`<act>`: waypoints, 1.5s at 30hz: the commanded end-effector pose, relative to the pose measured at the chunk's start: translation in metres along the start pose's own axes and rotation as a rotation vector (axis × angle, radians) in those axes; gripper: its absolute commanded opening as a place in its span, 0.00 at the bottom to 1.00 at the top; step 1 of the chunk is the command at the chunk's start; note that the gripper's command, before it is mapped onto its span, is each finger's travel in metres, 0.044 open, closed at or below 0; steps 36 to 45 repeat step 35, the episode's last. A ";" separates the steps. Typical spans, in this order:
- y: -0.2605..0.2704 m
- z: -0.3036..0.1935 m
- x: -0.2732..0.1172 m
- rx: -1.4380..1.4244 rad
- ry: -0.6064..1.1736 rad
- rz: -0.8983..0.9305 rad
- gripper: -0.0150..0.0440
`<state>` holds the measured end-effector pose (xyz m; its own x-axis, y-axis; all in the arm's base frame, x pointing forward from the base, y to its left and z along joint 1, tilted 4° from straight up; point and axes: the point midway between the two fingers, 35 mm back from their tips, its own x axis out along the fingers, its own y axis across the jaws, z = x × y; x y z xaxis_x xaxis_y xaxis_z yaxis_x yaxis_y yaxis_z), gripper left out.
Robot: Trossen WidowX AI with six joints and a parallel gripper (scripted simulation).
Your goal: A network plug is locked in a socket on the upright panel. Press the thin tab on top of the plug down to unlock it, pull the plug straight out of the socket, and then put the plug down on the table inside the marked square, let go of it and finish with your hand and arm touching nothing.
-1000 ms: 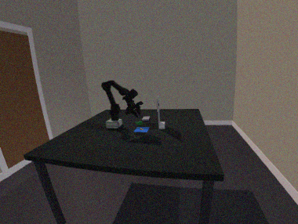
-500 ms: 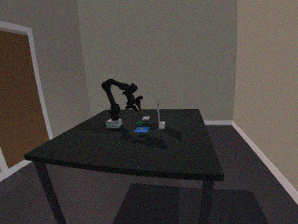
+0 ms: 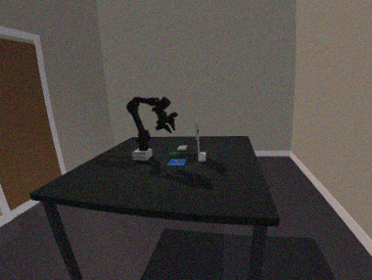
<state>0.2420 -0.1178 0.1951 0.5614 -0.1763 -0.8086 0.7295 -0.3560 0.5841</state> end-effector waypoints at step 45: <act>0.005 -0.001 -0.007 -0.005 0.003 0.011 1.00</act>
